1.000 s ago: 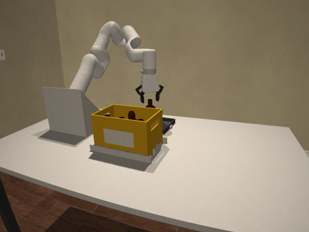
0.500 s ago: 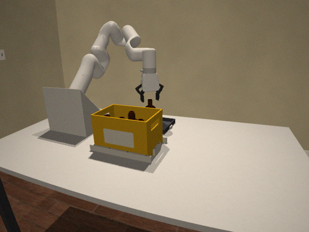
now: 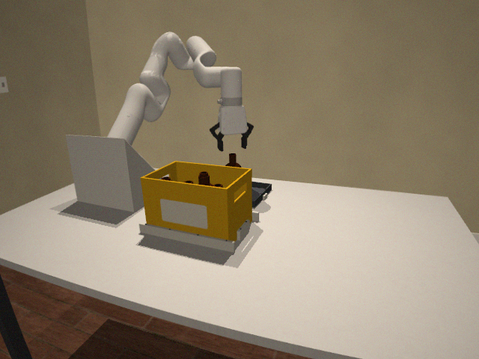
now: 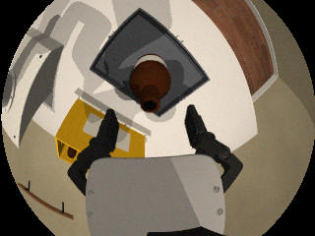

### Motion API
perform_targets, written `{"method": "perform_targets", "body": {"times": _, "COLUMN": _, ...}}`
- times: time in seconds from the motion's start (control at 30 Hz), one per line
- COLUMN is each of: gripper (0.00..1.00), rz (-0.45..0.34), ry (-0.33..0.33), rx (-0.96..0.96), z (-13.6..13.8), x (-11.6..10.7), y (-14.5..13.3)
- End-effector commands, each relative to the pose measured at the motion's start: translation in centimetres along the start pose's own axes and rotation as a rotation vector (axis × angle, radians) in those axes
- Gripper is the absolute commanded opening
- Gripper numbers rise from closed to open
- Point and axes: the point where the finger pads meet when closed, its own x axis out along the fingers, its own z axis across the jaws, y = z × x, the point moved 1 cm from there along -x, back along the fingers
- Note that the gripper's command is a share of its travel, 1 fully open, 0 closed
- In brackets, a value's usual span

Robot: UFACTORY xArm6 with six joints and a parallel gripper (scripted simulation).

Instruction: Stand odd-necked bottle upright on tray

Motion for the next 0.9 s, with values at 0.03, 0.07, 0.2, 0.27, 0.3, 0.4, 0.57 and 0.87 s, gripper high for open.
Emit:
{"method": "perform_targets", "body": {"times": 0.03, "gripper": 1.00, "rz": -0.001, "ry": -0.001, "rx": -0.001, "z": 0.1, "x": -1.4, "y": 0.0}}
{"method": "perform_targets", "body": {"times": 0.07, "gripper": 1.00, "rz": -0.001, "ry": -0.001, "rx": -0.001, "z": 0.1, "x": -1.7, "y": 0.0}}
{"method": "perform_targets", "body": {"times": 0.2, "gripper": 1.00, "rz": -0.001, "ry": -0.001, "rx": -0.001, "z": 0.1, "x": -2.7, "y": 0.0}}
{"method": "perform_targets", "body": {"times": 0.27, "gripper": 1.00, "rz": -0.001, "ry": -0.001, "rx": -0.001, "z": 0.1, "x": -3.2, "y": 0.0}}
{"method": "perform_targets", "body": {"times": 0.3, "gripper": 1.00, "rz": -0.001, "ry": -0.001, "rx": -0.001, "z": 0.1, "x": -3.4, "y": 0.0}}
{"method": "perform_targets", "body": {"times": 0.4, "gripper": 1.00, "rz": -0.001, "ry": -0.001, "rx": -0.001, "z": 0.1, "x": -4.1, "y": 0.0}}
{"method": "perform_targets", "body": {"times": 0.57, "gripper": 1.00, "rz": -0.001, "ry": -0.001, "rx": -0.001, "z": 0.1, "x": -4.6, "y": 0.0}}
{"method": "perform_targets", "body": {"times": 0.87, "gripper": 1.00, "rz": -0.001, "ry": -0.001, "rx": -0.001, "z": 0.1, "x": -5.5, "y": 0.0}}
